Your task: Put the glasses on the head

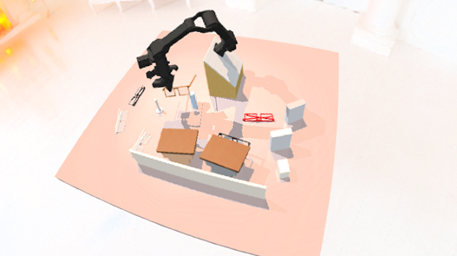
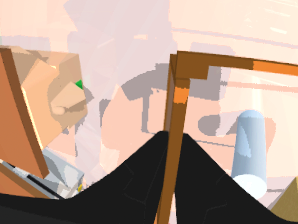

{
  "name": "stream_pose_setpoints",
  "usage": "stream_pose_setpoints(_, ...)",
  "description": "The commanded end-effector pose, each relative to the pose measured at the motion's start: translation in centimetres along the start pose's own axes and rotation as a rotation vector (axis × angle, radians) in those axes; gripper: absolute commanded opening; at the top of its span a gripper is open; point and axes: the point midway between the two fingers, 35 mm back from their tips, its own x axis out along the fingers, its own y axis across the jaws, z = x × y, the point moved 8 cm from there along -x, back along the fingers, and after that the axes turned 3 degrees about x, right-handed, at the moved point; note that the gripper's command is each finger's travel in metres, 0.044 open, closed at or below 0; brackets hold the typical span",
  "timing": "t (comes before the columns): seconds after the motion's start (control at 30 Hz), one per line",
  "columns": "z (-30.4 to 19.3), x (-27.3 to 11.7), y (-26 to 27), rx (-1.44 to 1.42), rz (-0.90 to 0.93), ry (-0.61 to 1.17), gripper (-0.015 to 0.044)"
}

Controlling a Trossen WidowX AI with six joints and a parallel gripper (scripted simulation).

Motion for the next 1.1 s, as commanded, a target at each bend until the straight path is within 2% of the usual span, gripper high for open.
stream_pose_setpoints(0.0, -0.7, 0.5, -0.1, -0.164, -0.025, 0.000, 0.0000)
stream_pose_setpoints(1.07, -5.0, 2.4, 0.4, -1.402, -0.150, 0.049, 0.0000)
